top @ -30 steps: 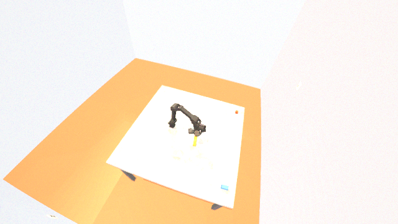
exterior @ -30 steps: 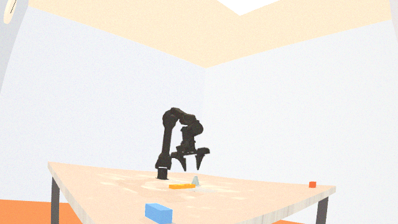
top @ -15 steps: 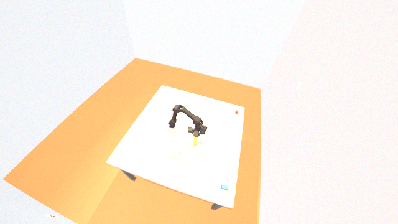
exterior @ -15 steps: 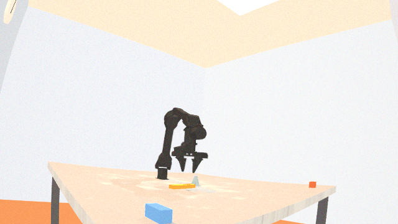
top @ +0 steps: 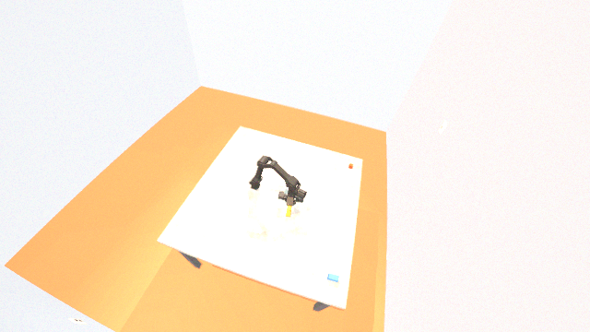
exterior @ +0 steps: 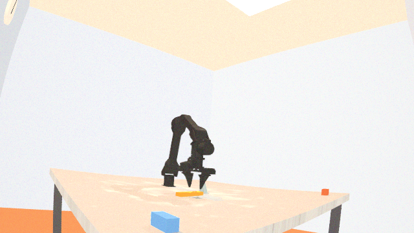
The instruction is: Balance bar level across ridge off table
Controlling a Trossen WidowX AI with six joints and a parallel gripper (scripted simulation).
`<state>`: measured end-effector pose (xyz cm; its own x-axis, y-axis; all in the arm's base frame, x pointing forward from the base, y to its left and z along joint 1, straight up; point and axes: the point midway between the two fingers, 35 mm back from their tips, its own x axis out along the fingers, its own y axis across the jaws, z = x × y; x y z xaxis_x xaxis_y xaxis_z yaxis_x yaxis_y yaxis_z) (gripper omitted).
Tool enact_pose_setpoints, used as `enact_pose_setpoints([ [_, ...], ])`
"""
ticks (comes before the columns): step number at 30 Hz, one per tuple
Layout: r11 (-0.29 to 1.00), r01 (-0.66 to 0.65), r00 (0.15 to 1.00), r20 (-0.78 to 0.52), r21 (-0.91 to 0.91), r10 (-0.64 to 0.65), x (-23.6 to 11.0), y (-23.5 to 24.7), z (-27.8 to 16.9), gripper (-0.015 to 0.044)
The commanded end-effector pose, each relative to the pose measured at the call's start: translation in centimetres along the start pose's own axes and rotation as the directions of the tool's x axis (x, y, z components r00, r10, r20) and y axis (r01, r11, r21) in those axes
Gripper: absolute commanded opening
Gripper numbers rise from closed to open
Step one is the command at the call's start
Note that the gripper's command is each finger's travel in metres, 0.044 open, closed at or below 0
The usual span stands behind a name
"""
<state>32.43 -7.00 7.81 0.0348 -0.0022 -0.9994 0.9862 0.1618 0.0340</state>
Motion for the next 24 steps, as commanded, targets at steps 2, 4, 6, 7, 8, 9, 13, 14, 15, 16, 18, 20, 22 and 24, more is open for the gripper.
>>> enact_pose_setpoints([
  [2,1.000,0.004,1.000,0.004,0.004,-0.004,0.6,-0.1,0.1,0.0315],
  [4,1.000,0.004,1.000,0.004,0.004,-0.004,0.9,-0.1,0.1,0.0315],
  [6,1.000,0.004,1.000,0.004,0.004,-0.004,1.3,-0.1,0.1,0.0315],
  [7,1.000,0.004,1.000,0.004,0.004,-0.004,1.4,-0.1,0.1,0.0315],
  [8,1.000,0.004,1.000,0.004,0.004,-0.004,1.6,-0.1,0.1,0.0315],
  [9,1.000,0.004,1.000,0.004,0.004,-0.004,1.8,-0.1,0.1,0.0315],
  [13,1.000,0.004,1.000,0.004,0.004,-0.004,2.4,-0.1,0.1,0.0315],
  [14,1.000,0.004,1.000,0.004,0.004,-0.004,2.6,-0.1,0.1,0.0315],
  [15,1.000,0.004,1.000,0.004,0.004,-0.004,2.7,-0.1,0.1,0.0315],
  [16,1.000,0.004,1.000,0.004,0.004,-0.004,2.8,-0.1,0.1,0.0315],
  [18,1.000,0.004,1.000,0.004,0.004,-0.004,2.8,-0.1,0.1,0.0315],
  [20,1.000,0.004,1.000,0.004,0.004,-0.004,2.8,-0.1,0.1,0.0315],
  [22,1.000,0.004,1.000,0.004,0.004,-0.004,2.8,-0.1,0.1,0.0315],
  [24,1.000,0.004,1.000,0.004,0.004,-0.004,2.8,-0.1,0.1,0.0315],
])
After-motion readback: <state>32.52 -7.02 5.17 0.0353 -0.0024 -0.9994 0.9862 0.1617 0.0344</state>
